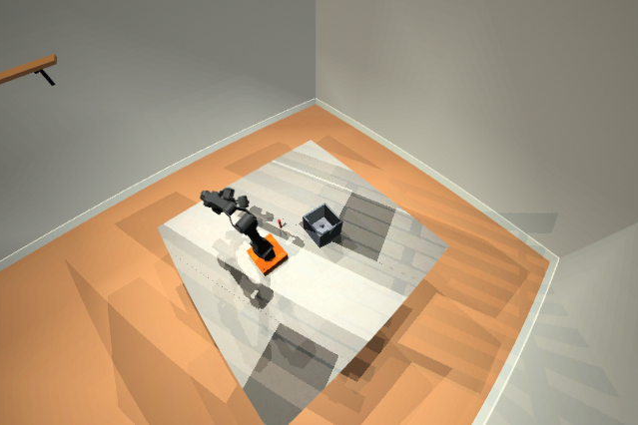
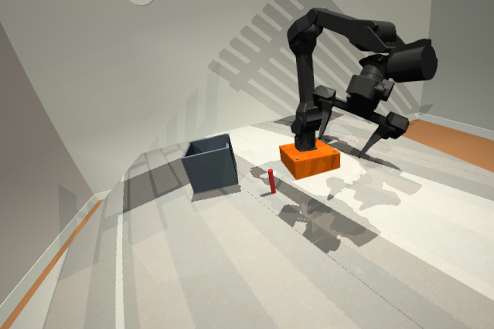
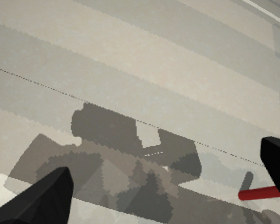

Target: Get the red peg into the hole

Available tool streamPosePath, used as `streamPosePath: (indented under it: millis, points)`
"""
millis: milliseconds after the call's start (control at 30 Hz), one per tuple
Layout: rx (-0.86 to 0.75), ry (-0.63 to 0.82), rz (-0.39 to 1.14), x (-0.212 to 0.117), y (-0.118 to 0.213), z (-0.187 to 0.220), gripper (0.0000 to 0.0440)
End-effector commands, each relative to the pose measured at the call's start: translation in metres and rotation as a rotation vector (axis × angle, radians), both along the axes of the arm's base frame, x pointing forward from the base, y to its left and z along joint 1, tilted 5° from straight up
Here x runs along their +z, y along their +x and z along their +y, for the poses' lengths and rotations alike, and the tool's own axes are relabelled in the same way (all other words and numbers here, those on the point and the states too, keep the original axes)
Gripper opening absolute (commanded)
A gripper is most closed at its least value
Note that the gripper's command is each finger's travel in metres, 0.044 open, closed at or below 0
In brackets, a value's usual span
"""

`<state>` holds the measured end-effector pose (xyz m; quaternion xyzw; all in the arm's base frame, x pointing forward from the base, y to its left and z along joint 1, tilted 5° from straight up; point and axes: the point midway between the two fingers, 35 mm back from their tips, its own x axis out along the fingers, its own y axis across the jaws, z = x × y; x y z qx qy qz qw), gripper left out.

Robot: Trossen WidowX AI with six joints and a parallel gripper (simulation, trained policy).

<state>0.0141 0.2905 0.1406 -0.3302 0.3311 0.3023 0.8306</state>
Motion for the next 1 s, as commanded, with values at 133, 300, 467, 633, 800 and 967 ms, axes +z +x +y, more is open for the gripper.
streamPosePath:
  millis: [133, 300, 467, 633, 800, 967]
  points:
    - [-0.209, 0.061, 0.114, 0.000, 0.023, -0.006, 0.0410]
    - [-0.364, 0.098, 0.188, -0.002, 0.039, -0.013, 0.0414]
    - [-0.521, 0.133, 0.258, -0.004, 0.055, -0.022, 0.0421]
    - [-0.680, 0.169, 0.322, -0.006, 0.069, -0.032, 0.0431]
    - [-0.841, 0.205, 0.382, -0.007, 0.082, -0.042, 0.0440]
    - [-1.003, 0.243, 0.437, -0.009, 0.093, -0.054, 0.0440]
